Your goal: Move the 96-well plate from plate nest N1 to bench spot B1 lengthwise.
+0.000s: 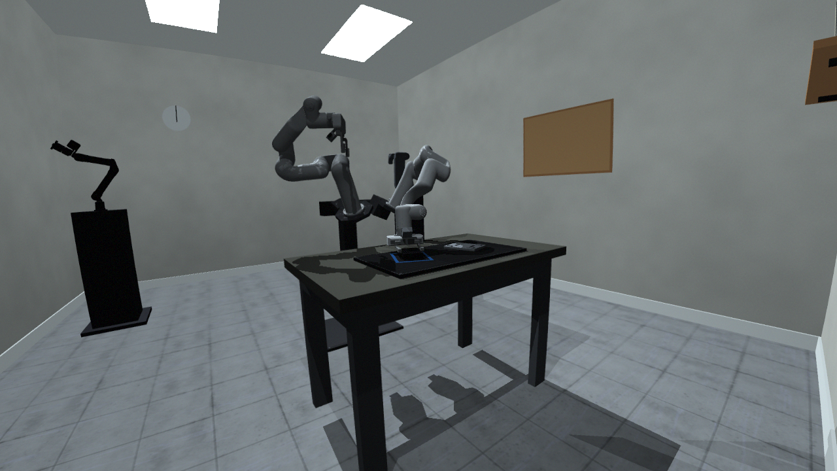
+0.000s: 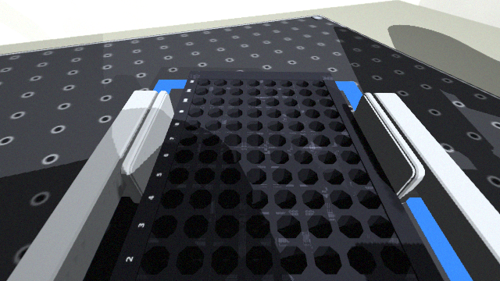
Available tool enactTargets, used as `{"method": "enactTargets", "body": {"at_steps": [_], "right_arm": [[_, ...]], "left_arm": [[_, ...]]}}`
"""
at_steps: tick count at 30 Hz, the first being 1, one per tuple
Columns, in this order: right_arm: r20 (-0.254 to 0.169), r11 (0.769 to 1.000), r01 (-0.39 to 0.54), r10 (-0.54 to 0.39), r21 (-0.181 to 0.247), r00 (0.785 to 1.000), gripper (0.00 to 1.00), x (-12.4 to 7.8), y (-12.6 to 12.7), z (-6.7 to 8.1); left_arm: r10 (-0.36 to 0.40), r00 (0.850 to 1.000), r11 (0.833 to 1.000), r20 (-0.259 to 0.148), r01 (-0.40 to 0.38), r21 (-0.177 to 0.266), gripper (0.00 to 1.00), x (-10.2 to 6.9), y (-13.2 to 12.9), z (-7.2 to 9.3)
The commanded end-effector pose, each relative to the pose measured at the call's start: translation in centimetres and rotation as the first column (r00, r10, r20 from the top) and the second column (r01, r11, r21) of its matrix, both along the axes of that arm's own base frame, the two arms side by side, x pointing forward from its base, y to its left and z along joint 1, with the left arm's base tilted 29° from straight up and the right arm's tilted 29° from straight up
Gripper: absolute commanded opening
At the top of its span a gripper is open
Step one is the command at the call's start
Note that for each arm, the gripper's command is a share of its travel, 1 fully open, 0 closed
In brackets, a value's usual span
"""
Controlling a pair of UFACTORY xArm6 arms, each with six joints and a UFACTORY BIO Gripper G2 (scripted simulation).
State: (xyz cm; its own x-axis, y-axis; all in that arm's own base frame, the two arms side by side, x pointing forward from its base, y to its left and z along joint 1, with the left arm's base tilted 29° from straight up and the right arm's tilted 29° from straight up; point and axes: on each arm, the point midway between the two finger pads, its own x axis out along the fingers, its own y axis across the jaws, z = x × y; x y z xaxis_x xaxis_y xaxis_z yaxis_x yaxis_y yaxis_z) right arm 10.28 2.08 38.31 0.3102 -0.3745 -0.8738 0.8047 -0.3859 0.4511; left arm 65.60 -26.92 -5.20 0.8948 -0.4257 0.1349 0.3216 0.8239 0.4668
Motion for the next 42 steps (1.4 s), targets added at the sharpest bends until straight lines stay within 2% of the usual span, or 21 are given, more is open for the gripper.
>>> {"method": "enactTargets", "body": {"at_steps": [1,42], "right_arm": [[0.000,1.000,0.000,0.000,0.001,1.000,1.00,0.00,0.02,0.04],[0.000,1.000,0.000,0.000,0.001,1.000,1.00,0.00,0.02,0.04]], "left_arm": [[-0.001,1.000,1.000,0.003,0.001,-0.002,0.00,0.07,-0.12,0.18],[-0.001,1.000,1.000,0.003,0.001,-0.002,0.00,0.24,0.09,-0.30]]}}
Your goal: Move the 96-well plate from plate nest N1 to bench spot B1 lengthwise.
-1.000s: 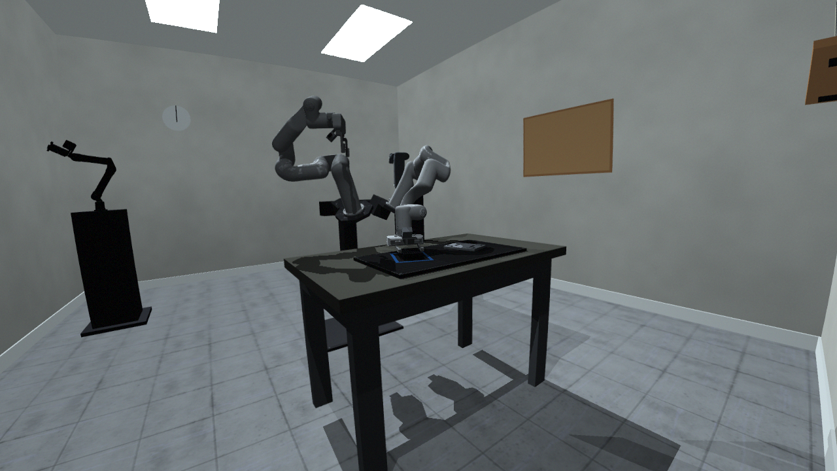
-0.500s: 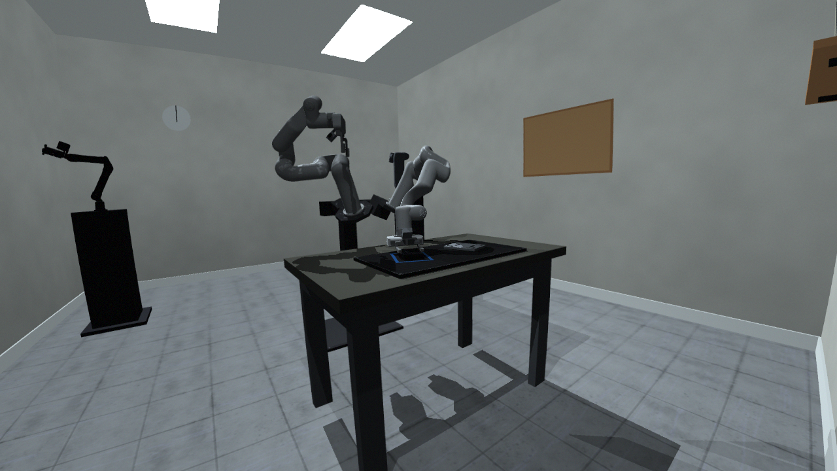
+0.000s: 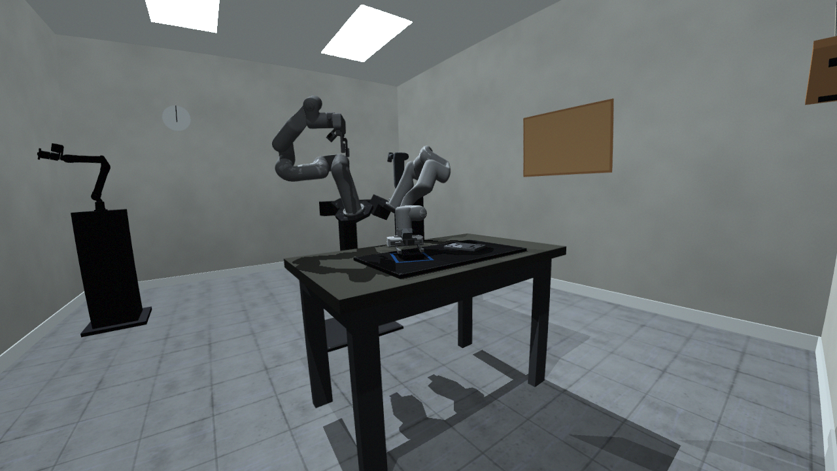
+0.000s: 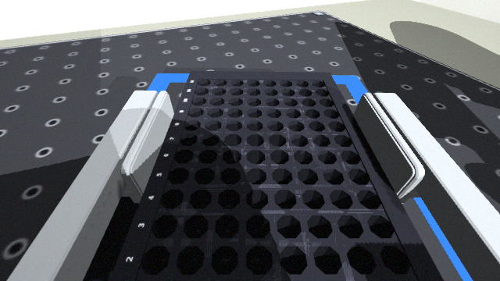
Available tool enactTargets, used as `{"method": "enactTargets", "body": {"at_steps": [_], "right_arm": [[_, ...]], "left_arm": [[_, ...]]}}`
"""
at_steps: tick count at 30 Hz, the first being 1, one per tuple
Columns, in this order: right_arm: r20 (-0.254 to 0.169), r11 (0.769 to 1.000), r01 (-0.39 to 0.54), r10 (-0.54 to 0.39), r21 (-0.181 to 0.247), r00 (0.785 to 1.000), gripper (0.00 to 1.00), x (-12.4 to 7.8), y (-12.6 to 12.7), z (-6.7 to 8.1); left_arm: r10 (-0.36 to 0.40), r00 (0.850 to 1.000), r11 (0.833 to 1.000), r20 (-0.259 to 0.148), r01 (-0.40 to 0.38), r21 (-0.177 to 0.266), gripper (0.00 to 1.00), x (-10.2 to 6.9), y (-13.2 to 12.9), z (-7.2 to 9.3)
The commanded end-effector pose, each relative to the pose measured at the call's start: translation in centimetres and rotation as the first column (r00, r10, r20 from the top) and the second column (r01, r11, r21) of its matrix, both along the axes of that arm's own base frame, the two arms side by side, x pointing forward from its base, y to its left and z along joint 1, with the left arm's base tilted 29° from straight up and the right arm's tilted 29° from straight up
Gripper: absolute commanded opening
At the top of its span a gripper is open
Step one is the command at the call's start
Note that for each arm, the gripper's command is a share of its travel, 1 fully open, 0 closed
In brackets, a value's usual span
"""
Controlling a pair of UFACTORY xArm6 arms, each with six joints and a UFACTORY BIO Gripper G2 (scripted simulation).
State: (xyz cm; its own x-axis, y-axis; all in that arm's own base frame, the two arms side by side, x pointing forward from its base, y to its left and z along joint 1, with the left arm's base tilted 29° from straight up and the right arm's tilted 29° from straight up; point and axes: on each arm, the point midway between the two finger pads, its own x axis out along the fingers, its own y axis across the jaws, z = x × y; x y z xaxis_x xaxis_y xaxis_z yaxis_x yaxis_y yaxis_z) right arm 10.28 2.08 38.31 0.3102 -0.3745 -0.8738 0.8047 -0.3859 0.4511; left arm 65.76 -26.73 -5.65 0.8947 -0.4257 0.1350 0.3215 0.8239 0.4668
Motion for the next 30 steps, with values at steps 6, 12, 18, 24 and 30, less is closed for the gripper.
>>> {"method": "enactTargets", "body": {"at_steps": [6,12,18,24,30], "right_arm": [[0.000,1.000,0.000,0.000,0.001,1.000,1.00,0.00,0.02,0.04],[0.000,1.000,0.000,0.000,0.001,1.000,1.00,0.00,0.02,0.04],[0.000,1.000,0.000,0.000,0.001,1.000,1.00,0.00,0.02,0.04],[0.000,1.000,0.000,0.000,0.001,1.000,1.00,0.00,0.02,0.04],[0.000,1.000,0.000,0.000,0.001,1.000,1.00,0.00,0.02,0.04]], "left_arm": [[-0.001,1.000,1.000,0.003,0.001,-0.002,0.00,0.11,-0.07,0.06],[-0.001,1.000,1.000,0.003,0.001,-0.002,0.00,0.13,-0.04,-0.01],[-0.001,1.000,1.000,0.003,0.001,-0.002,0.00,0.16,-0.01,-0.08],[-0.001,1.000,1.000,0.003,0.001,-0.002,0.00,0.19,0.03,-0.17],[-0.001,1.000,1.000,0.003,0.001,-0.002,0.00,0.21,0.06,-0.23]]}}
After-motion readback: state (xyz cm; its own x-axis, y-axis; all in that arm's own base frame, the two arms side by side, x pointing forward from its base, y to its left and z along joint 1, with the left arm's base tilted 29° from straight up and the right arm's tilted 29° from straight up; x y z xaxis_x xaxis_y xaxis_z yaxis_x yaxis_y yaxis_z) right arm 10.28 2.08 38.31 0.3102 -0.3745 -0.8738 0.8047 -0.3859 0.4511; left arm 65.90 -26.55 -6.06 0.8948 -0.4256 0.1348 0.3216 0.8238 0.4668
